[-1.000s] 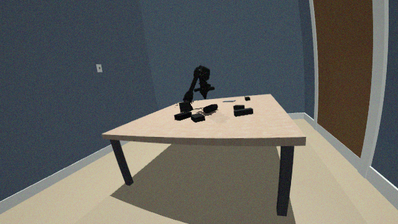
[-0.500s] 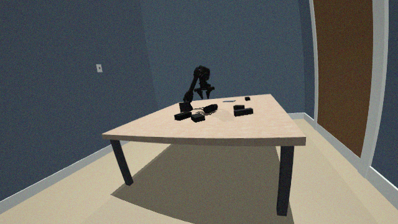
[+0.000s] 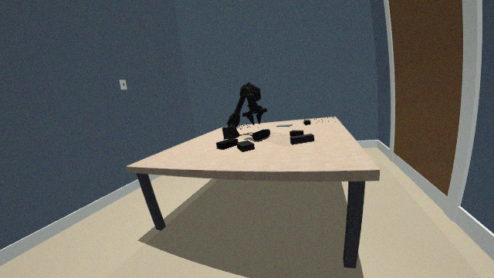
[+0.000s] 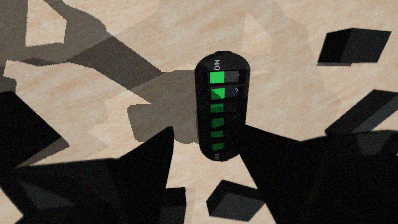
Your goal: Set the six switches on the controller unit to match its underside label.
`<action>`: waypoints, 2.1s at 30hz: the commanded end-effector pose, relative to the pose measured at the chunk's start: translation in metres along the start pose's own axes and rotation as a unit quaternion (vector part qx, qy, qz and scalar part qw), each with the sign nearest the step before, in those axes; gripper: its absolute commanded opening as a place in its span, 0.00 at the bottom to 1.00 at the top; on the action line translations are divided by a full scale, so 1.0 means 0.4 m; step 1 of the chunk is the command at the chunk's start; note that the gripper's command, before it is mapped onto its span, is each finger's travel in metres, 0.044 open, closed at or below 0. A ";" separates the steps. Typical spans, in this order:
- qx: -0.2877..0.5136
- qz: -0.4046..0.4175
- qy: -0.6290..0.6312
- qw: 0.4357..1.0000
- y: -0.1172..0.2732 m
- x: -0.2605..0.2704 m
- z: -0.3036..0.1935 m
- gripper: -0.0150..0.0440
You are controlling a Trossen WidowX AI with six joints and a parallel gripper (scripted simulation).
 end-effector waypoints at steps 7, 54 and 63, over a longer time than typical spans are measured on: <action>0.004 -0.073 -0.003 0.997 -0.066 0.031 0.074 0.25; 0.004 -0.098 -0.002 0.995 -0.223 0.056 0.106 0.25; 0.004 -0.098 -0.002 0.995 -0.223 0.049 0.105 0.25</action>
Point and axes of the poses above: the point midway between the two fingers, 35 mm back from their tips, its own y axis back along the fingers, its own x axis across the jaws, z = x × y, the point moved 3 cm from there along y, back along the fingers, and after that the axes turned 11 degrees about y, right-handed, at the moved point
